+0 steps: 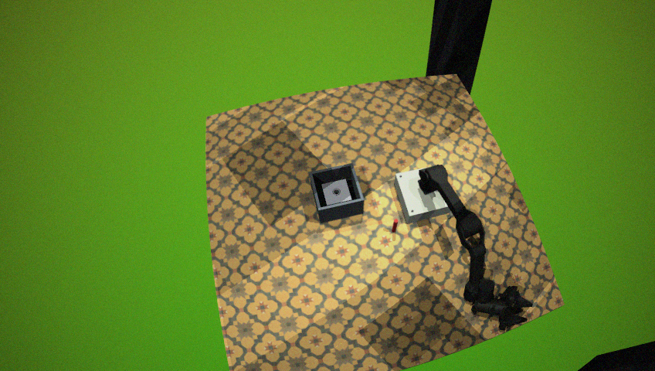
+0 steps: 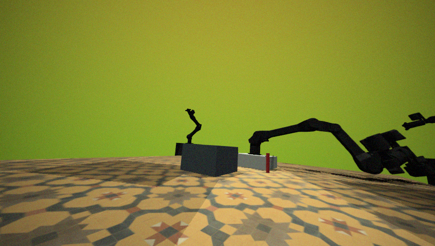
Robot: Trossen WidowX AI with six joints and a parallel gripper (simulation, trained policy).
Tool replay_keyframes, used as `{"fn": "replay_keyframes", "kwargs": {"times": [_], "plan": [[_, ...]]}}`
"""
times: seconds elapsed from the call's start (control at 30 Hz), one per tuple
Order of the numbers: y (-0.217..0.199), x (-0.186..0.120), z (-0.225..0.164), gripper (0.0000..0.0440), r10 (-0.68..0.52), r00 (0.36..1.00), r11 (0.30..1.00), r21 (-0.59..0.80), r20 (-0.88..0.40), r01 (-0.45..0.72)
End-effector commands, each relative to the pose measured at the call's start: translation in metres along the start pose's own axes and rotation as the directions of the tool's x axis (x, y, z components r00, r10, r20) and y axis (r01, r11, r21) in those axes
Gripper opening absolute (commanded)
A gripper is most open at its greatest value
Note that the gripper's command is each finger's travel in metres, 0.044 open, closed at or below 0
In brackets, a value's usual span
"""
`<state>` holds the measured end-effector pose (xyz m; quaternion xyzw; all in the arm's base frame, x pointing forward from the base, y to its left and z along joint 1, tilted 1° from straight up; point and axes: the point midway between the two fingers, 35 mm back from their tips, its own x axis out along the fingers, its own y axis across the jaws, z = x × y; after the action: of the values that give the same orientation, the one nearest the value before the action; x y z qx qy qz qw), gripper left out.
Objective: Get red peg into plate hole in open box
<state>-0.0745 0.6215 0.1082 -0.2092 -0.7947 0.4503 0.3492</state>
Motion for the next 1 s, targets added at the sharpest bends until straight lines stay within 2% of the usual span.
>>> {"fn": "replay_keyframes", "kwargs": {"times": [0.0, 0.07, 0.4, 0.67, 0.97], "plan": [[-0.003, 0.002, -0.004, 0.0416, 0.002, 1.0, 1.0, 0.019, -0.006, -0.002], [-0.009, 0.003, -0.013, 0.044, 0.012, 1.0, 0.997, 0.073, -0.025, -0.01], [-0.038, -0.006, -0.078, 0.044, 0.091, 0.985, 0.925, 0.38, -0.149, -0.028], [-0.075, -0.024, -0.138, 0.044, 0.159, 0.952, 0.81, 0.586, -0.263, 0.026], [-0.126, -0.06, -0.204, 0.044, 0.241, 0.882, 0.652, 0.741, -0.405, 0.162]]}}
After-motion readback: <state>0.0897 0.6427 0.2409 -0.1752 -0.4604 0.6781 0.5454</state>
